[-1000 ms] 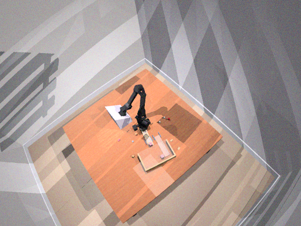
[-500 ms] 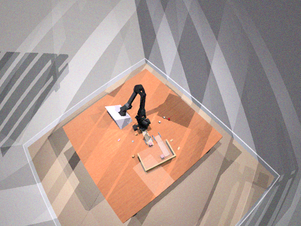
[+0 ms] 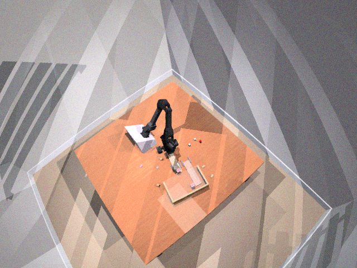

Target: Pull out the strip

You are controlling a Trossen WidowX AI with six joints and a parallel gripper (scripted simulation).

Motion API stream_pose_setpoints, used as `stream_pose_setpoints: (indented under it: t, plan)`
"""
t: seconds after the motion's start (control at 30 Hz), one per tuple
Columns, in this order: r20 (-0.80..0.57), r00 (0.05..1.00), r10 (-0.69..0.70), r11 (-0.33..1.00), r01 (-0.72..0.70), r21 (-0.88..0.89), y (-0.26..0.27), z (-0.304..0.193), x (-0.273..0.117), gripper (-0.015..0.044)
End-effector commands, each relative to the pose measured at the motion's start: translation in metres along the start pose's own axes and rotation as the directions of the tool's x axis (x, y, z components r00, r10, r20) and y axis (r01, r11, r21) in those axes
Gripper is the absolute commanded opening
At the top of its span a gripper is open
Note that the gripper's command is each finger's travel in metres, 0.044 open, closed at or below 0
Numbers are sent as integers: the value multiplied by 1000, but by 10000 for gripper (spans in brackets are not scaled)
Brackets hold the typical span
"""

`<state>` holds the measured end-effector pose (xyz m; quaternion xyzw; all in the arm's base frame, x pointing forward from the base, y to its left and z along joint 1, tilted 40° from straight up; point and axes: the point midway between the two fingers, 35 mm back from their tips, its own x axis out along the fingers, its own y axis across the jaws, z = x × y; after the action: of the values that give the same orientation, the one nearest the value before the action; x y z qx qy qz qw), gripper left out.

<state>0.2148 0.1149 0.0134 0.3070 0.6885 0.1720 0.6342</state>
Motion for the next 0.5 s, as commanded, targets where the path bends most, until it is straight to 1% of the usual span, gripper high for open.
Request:
stream_pose_setpoints:
  t: [0.0, 0.37, 0.4, 0.47]
  plan:
    - [-2, 1000, 4, 999, -4, 38, 0, 16, -2, 131]
    - [0, 1000, 4, 999, -4, 43, 0, 58, -8, 420]
    - [0, 1000, 4, 999, -4, 43, 1, 62, -8, 440]
    - [1, 1000, 4, 999, -4, 42, 1, 70, -10, 440]
